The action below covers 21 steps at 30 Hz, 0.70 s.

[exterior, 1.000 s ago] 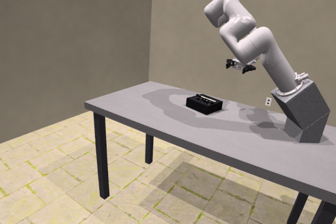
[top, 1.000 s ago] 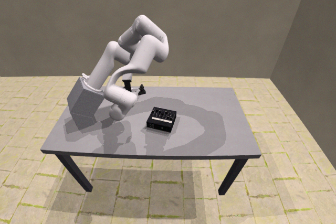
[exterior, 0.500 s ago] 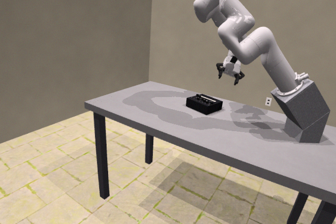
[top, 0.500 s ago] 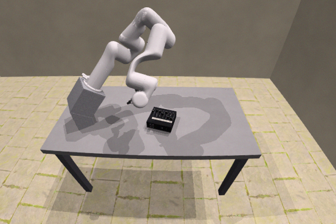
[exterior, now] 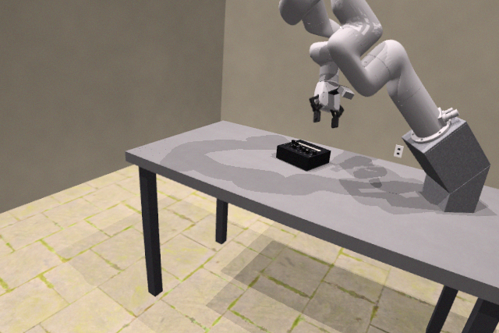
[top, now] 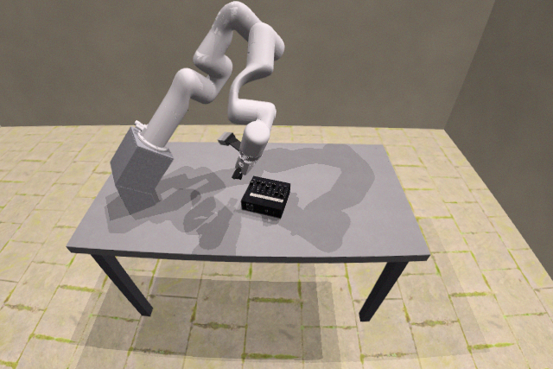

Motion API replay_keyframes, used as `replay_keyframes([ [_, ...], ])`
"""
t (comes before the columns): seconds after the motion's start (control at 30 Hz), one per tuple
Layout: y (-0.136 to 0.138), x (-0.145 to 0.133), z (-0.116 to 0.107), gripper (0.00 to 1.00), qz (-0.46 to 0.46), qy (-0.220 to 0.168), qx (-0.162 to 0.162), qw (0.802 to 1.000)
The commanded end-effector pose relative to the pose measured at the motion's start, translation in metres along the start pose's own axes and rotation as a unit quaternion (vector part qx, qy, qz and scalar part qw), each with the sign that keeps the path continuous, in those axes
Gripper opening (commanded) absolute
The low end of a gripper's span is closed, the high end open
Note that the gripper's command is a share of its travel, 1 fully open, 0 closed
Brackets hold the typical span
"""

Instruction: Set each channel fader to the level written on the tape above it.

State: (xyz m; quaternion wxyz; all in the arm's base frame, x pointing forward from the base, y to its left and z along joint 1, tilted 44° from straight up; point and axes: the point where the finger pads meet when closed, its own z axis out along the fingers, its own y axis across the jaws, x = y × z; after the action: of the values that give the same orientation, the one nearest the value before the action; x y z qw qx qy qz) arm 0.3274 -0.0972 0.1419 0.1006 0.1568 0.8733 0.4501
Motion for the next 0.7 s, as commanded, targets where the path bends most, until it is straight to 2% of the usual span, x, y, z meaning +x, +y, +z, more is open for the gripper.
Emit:
replay_keyframes([
  [0.0,0.006,-0.02,-0.003,1.0,-0.075,-0.059,0.066,0.993],
  [0.03,0.006,-0.02,-0.003,1.0,-0.075,-0.059,0.066,0.993],
  [0.07,0.011,-0.028,-0.007,1.0,-0.109,-0.08,0.092,0.987],
  [0.13,0.011,-0.028,-0.007,1.0,-0.109,-0.08,0.092,0.987],
  [0.17,0.016,-0.035,-0.012,1.0,-0.139,-0.099,0.115,0.979],
  [0.2,0.016,-0.035,-0.012,1.0,-0.139,-0.099,0.115,0.979],
  [0.23,0.021,-0.041,-0.017,1.0,-0.165,-0.116,0.136,0.97],
  [0.33,0.025,-0.046,-0.021,1.0,-0.187,-0.131,0.153,0.962],
  [0.43,0.036,-0.054,-0.031,1.0,-0.23,-0.159,0.187,0.942],
  [0.53,0.04,-0.057,-0.035,1.0,-0.245,-0.17,0.199,0.934],
  [0.67,0.04,-0.057,-0.035,1.0,-0.246,-0.171,0.2,0.933],
])
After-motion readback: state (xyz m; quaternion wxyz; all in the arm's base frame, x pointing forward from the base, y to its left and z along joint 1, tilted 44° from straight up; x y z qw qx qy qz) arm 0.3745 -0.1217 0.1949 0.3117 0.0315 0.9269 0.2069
